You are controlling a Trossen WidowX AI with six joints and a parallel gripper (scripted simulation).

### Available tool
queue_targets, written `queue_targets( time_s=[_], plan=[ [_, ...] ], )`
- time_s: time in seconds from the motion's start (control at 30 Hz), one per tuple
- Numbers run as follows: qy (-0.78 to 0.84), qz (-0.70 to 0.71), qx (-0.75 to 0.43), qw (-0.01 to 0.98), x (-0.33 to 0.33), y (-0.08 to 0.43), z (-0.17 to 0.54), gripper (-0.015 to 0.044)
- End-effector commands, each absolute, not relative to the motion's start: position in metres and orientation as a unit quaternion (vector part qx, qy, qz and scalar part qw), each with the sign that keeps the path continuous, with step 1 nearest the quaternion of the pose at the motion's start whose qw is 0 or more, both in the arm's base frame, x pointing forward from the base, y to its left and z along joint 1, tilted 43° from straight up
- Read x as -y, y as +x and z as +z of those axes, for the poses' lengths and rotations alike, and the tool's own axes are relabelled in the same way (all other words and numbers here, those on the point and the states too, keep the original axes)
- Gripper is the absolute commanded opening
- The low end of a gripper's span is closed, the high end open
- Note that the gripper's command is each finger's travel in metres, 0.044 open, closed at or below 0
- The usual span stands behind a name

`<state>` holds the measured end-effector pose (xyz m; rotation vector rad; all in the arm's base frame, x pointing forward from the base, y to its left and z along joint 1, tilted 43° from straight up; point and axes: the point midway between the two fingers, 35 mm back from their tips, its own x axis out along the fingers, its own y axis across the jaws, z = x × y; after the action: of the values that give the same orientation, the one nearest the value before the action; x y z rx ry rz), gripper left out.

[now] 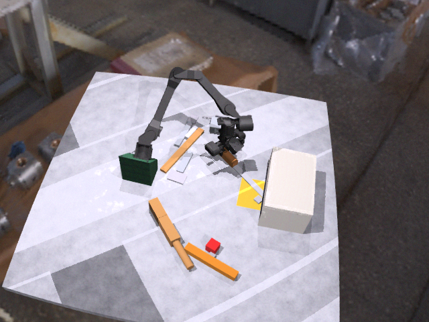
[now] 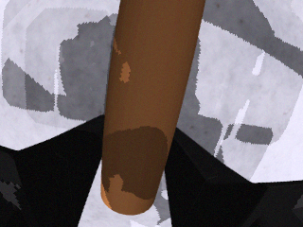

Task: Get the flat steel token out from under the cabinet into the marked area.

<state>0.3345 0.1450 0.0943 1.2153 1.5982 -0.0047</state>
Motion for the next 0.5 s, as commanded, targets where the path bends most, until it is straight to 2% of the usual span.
queue_targets(
  time_s=[0.0, 0.47],
  plan=[
    [0.51, 0.0, -0.671, 0.538, -0.141, 0.341, 0.091, 0.0],
    [0.51, -0.001, -0.671, 0.538, -0.13, 0.356, 0.083, 0.0]
  ],
)
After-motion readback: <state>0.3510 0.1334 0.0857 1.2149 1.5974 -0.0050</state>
